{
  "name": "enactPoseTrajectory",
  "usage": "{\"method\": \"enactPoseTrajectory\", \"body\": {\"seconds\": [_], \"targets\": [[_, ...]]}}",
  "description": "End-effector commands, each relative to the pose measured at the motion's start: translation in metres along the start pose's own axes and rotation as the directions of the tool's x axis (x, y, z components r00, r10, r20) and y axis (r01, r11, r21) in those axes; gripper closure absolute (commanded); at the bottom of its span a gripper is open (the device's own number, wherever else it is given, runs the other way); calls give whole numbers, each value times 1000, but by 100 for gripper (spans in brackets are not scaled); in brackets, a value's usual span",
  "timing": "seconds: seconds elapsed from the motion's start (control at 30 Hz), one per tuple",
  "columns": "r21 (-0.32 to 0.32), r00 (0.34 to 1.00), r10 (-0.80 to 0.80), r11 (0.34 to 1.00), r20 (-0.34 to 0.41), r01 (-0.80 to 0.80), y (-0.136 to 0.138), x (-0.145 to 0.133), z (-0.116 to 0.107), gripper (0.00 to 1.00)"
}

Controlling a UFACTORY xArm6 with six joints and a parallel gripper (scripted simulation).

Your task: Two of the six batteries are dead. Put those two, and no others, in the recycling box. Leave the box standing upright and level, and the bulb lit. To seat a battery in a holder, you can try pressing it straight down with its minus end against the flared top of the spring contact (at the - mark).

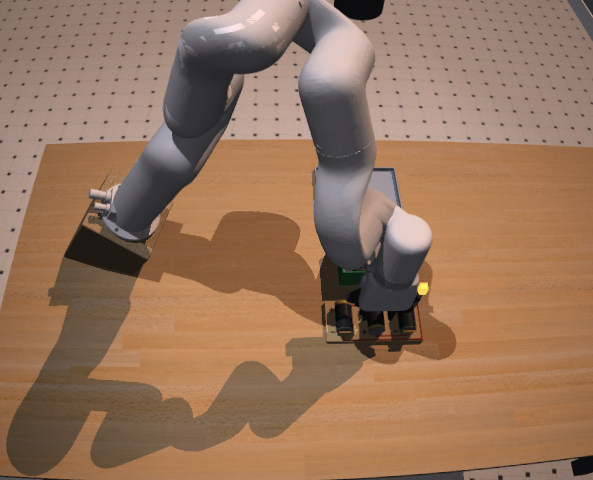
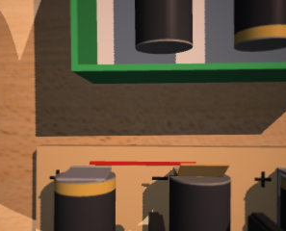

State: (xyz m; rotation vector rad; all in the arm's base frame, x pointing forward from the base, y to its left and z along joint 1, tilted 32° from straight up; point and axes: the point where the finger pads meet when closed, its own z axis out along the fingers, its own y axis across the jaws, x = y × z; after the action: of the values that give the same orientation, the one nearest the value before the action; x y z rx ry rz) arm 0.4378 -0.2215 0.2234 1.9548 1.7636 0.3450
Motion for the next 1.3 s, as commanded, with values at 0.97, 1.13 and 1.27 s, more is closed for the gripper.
{"method": "enactPoseTrajectory", "body": {"seconds": [0.97,1.13,1.27], "targets": [[-4,1000,0,1000,2,0,1,0,-50,49],[-4,1000,0,1000,2,0,1,0,-50,49],[-4,1000,0,1000,2,0,1,0,-50,49]]}}
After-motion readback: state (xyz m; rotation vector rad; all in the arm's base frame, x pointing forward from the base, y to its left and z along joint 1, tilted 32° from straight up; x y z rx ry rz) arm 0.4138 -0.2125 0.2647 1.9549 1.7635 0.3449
